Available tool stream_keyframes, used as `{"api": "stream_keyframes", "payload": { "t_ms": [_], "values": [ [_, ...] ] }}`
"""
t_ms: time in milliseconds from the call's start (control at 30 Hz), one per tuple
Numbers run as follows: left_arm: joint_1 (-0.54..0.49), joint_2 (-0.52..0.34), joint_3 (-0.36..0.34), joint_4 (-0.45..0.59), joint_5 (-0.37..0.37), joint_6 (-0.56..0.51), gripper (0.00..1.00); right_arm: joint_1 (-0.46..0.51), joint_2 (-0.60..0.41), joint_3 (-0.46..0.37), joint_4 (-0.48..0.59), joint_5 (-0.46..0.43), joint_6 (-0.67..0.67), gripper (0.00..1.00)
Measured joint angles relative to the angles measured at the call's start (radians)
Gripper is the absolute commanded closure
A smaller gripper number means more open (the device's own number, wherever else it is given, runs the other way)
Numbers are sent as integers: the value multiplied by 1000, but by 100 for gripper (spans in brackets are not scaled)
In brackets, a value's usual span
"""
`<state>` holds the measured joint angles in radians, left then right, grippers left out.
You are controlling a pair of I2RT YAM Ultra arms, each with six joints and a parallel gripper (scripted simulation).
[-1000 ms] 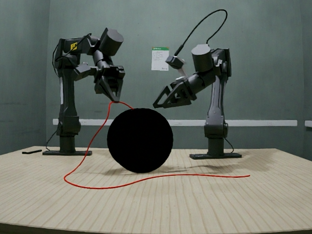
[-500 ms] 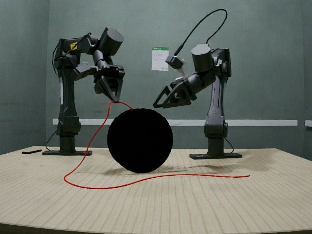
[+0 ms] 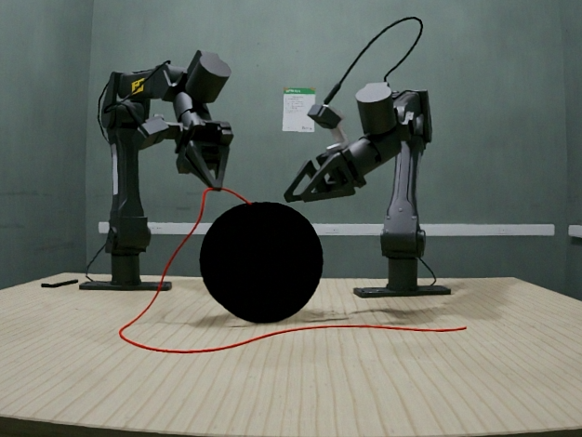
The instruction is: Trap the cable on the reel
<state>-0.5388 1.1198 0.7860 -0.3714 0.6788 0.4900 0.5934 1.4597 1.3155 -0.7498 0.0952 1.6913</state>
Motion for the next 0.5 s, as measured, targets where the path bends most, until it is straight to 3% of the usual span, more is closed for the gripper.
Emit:
{"api": "stream_keyframes", "payload": {
  "t_ms": [500],
  "values": [
    [-56,56,-13,81,-40,-36,25,0,0,-6,8,0,0,100]
  ]
}}
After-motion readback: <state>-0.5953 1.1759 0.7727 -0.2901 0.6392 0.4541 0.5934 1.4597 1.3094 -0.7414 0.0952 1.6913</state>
